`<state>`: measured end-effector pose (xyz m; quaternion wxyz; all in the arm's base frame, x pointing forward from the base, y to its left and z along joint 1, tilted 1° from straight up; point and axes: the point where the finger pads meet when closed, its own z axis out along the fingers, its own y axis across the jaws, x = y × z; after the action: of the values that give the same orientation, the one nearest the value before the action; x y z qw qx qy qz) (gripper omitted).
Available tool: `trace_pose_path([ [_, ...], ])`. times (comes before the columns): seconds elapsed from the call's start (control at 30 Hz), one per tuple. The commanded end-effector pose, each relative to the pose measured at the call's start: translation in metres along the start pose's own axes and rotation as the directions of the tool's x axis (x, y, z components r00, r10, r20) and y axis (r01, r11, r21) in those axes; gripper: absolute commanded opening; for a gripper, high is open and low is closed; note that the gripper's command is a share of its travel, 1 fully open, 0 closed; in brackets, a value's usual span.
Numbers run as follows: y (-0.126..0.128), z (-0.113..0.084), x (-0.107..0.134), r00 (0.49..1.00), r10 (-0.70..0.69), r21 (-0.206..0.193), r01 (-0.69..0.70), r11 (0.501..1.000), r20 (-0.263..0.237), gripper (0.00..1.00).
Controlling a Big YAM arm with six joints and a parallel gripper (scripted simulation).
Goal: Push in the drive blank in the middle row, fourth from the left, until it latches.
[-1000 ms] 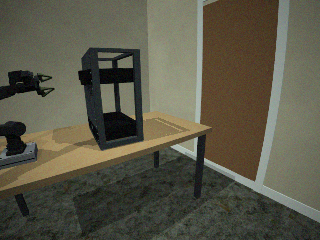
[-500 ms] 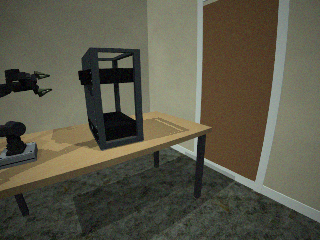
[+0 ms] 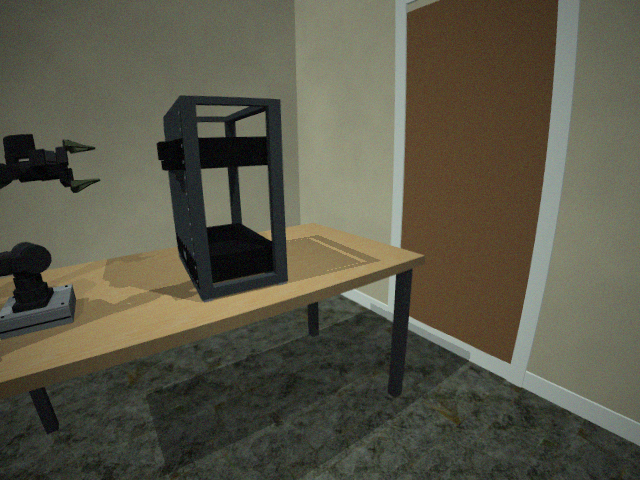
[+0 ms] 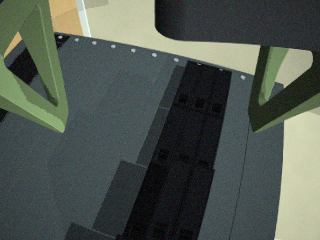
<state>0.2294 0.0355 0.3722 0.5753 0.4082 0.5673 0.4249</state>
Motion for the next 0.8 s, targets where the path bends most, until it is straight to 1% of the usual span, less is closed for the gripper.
trace_pose_path([
  [0.0,0.034,-0.014,-0.028,0.99,0.14,-0.045,-0.139,0.989,0.025,1.0],
  [0.37,0.033,-0.018,-0.036,0.97,0.241,-0.025,-0.241,0.97,0.022,1.0],
  [0.77,0.032,-0.02,-0.041,0.956,0.293,-0.011,-0.293,0.956,0.022,1.0],
])
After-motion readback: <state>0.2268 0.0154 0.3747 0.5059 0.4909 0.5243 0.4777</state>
